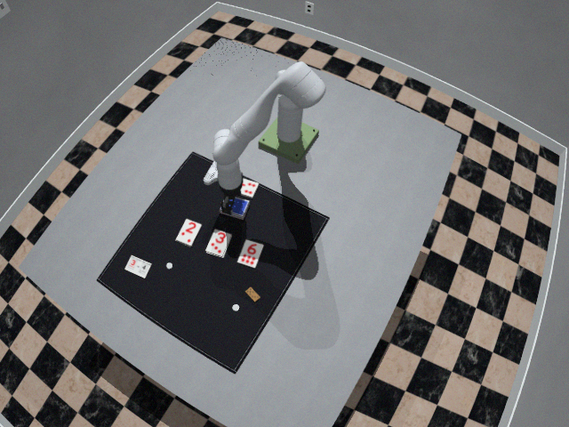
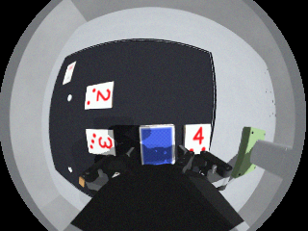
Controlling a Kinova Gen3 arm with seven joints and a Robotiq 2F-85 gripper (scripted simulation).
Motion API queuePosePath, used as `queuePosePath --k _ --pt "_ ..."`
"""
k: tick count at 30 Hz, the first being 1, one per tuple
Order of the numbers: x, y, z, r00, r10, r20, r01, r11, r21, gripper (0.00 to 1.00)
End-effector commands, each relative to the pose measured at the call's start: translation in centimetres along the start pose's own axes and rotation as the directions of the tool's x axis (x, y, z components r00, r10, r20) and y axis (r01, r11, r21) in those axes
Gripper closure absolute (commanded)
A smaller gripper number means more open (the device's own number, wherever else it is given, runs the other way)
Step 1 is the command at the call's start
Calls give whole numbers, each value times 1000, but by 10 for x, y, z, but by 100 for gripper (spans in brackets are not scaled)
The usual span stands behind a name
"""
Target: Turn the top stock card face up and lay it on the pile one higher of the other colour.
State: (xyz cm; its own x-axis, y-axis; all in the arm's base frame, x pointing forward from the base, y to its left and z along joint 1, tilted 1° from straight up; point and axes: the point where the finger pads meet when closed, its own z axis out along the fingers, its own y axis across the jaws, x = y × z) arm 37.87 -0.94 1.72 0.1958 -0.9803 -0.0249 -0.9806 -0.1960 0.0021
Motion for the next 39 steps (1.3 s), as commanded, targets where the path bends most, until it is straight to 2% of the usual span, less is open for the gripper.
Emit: queuePosePath --k 1,39 --pt "1 0 2 1000 2 -1 -2 1000 -1 15" --pt "1 0 7 1000 2 -1 -2 1000 -1 15"
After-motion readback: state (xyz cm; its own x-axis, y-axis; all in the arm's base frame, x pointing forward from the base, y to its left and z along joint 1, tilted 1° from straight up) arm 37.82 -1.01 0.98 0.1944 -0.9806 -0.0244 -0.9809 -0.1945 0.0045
